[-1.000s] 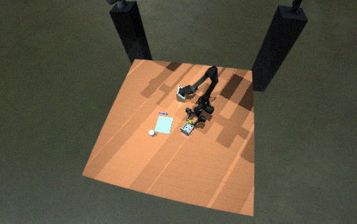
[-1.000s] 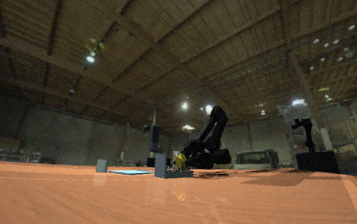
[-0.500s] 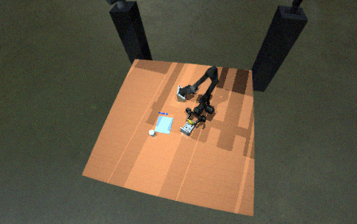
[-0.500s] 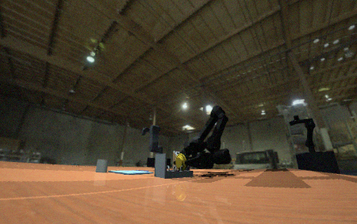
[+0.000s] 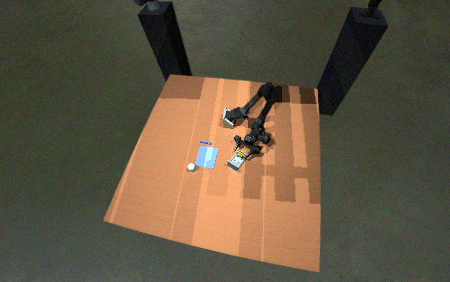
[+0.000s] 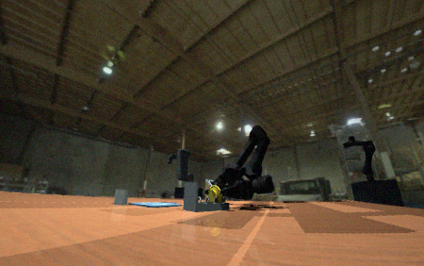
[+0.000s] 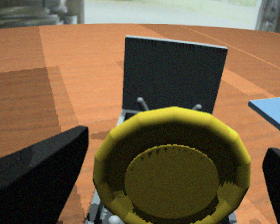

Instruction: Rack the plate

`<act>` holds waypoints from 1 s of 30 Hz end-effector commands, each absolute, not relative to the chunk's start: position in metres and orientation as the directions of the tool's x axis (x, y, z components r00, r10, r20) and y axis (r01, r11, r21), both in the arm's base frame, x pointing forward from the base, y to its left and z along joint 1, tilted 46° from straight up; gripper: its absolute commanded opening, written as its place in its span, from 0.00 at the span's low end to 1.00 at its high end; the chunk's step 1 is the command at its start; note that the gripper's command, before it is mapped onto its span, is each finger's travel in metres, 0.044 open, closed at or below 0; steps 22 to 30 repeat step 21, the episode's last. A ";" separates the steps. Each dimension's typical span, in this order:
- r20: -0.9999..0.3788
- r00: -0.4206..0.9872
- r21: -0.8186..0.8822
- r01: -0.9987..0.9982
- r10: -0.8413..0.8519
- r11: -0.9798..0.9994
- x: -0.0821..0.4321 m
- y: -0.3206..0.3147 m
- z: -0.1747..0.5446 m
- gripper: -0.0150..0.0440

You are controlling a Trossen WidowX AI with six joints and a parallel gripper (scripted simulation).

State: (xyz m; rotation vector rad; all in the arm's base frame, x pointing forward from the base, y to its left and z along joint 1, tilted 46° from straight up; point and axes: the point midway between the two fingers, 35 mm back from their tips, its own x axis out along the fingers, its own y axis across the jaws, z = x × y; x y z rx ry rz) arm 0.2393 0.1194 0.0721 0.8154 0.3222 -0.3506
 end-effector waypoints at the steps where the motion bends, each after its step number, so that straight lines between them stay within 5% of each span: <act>1: -0.414 0.891 0.649 0.433 -0.186 0.626 0.247 0.104 0.091 0.93; 11: -0.384 0.902 0.650 0.415 -0.197 0.637 0.251 0.039 0.152 0.93; 30: -0.442 0.871 0.558 0.453 -0.214 0.695 0.256 0.032 0.148 0.93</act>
